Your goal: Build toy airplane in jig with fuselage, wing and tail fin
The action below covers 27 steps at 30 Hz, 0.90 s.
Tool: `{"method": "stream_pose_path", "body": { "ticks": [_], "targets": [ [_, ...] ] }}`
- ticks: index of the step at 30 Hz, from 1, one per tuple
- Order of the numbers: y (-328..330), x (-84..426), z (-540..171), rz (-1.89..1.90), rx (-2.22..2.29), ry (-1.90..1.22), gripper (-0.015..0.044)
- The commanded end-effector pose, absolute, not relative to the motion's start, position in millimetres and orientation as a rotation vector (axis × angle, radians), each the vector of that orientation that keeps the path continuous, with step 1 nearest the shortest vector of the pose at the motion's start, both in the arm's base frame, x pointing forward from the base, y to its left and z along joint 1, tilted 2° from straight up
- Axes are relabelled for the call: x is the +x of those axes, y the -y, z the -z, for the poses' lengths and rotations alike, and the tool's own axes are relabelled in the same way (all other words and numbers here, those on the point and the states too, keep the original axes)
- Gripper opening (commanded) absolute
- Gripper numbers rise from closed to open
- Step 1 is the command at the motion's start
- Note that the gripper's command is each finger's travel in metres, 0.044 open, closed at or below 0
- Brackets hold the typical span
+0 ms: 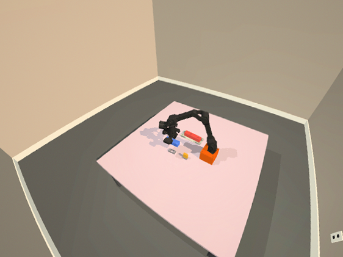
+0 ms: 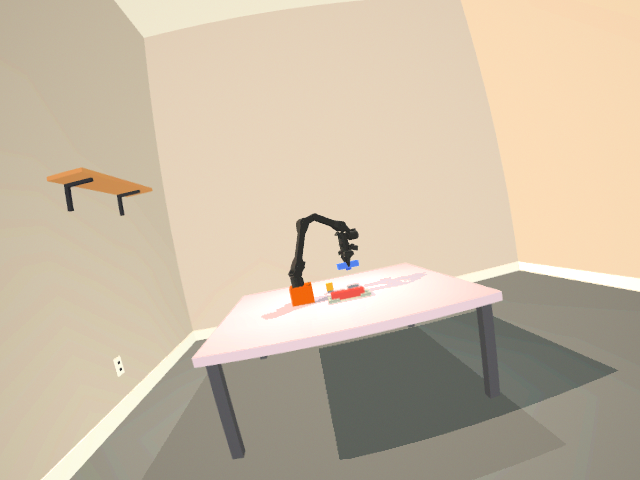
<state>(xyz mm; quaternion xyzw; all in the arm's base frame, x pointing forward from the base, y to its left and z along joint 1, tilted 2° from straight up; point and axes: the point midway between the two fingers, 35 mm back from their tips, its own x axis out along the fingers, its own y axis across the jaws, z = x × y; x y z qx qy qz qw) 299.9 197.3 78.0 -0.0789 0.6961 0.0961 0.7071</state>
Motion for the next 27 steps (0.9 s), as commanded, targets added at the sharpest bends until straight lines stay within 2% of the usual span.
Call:
{"method": "stream_pose_path", "body": {
  "ticks": [1,27],
  "targets": [
    [-197,297,-89,-0.223,-0.18,-1.551,0.0],
    [-128,324,-78,-0.496,-0.47,-1.5,0.0]
  ]
}}
